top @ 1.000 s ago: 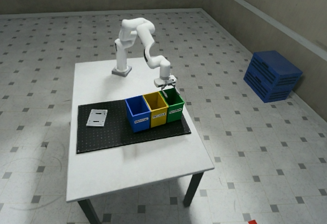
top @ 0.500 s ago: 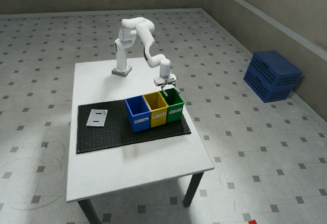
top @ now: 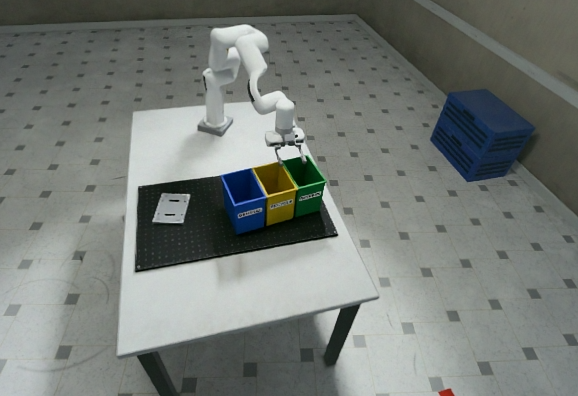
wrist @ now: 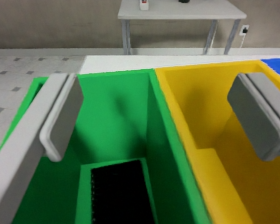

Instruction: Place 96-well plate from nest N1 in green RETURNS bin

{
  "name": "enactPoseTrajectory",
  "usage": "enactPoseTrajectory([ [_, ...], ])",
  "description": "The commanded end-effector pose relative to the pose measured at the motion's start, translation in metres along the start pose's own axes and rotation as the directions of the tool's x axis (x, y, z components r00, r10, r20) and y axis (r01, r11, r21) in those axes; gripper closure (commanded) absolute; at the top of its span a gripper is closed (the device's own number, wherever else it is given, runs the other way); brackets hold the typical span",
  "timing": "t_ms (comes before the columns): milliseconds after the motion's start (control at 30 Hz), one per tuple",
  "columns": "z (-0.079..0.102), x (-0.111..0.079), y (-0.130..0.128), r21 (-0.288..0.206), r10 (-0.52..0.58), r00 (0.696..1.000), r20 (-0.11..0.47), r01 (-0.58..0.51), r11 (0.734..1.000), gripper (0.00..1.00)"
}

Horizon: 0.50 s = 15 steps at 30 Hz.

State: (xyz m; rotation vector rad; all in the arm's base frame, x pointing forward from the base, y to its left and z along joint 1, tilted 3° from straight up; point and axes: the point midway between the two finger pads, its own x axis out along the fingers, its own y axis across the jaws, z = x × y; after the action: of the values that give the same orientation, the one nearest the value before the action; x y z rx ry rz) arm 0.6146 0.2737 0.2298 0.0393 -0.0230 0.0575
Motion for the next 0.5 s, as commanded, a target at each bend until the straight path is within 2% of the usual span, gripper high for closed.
enactPoseTrajectory([
  [0,0.009,-0.010,-0.024,0.003,-0.001,1.000,0.006,0.001,1.000,0.82],
  [467,0.022,-0.033,-0.078,0.002,-0.001,1.000,0.006,0.001,1.000,0.82],
])
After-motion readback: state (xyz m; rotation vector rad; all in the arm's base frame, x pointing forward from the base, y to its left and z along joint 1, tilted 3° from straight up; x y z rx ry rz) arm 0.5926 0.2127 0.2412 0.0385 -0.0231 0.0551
